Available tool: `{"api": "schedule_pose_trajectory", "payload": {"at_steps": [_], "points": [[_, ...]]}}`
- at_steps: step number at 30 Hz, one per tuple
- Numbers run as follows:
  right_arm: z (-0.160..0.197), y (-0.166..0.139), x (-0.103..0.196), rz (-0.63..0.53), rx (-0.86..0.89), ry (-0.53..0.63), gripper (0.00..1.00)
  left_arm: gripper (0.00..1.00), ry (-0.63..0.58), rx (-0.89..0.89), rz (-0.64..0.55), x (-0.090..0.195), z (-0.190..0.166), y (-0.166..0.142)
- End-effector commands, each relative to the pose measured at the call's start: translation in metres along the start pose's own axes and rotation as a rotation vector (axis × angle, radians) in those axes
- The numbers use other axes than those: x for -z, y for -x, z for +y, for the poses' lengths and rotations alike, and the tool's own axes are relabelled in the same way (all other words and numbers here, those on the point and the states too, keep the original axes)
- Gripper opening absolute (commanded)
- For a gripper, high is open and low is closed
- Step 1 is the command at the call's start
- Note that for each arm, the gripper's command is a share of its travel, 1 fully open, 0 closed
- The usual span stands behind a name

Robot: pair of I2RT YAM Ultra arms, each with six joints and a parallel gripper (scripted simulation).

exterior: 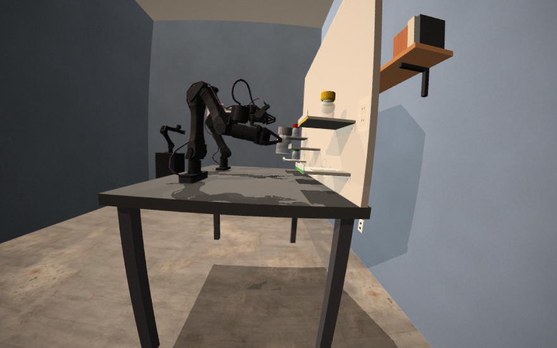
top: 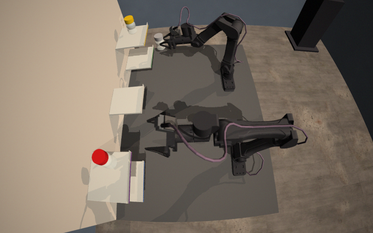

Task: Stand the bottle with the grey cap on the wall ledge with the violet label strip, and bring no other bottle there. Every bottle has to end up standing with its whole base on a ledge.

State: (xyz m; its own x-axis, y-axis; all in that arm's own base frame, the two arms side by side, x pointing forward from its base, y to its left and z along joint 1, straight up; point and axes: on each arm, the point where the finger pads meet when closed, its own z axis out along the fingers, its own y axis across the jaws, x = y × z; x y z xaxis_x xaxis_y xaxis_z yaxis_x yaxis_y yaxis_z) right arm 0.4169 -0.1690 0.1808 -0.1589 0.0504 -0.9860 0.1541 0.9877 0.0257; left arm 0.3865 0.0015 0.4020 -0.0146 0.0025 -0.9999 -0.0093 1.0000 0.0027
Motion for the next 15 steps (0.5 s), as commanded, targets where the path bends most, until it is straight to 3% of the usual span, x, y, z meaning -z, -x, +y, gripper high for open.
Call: {"api": "schedule_pose_trajectory", "payload": {"at_steps": [1,5,9,11,15], "points": [[-0.001,0.022,0.003,-0.03,-0.003,-0.028,0.5,1.0,-0.003,0.009,-0.035,0.009,0.002,0.012],[-0.004,0.026,0.005,0.052,-0.052,-0.092,0.5,1.0,-0.003,0.009,-0.035,0.009,0.002,0.012],[0.004,0.068,0.02,0.088,-0.103,-0.159,0.5,1.0,-0.003,0.009,-0.035,0.009,0.002,0.012],[0.004,0.068,0.02,0.088,-0.103,-0.159,0.5,1.0,-0.003,0.009,-0.035,0.009,0.002,0.012],[0.034,0.141,0.03,-0.018,-0.074,-0.109,0.5,1.0,-0.003,0.009,-0.035,0.009,0.002,0.012]]}}
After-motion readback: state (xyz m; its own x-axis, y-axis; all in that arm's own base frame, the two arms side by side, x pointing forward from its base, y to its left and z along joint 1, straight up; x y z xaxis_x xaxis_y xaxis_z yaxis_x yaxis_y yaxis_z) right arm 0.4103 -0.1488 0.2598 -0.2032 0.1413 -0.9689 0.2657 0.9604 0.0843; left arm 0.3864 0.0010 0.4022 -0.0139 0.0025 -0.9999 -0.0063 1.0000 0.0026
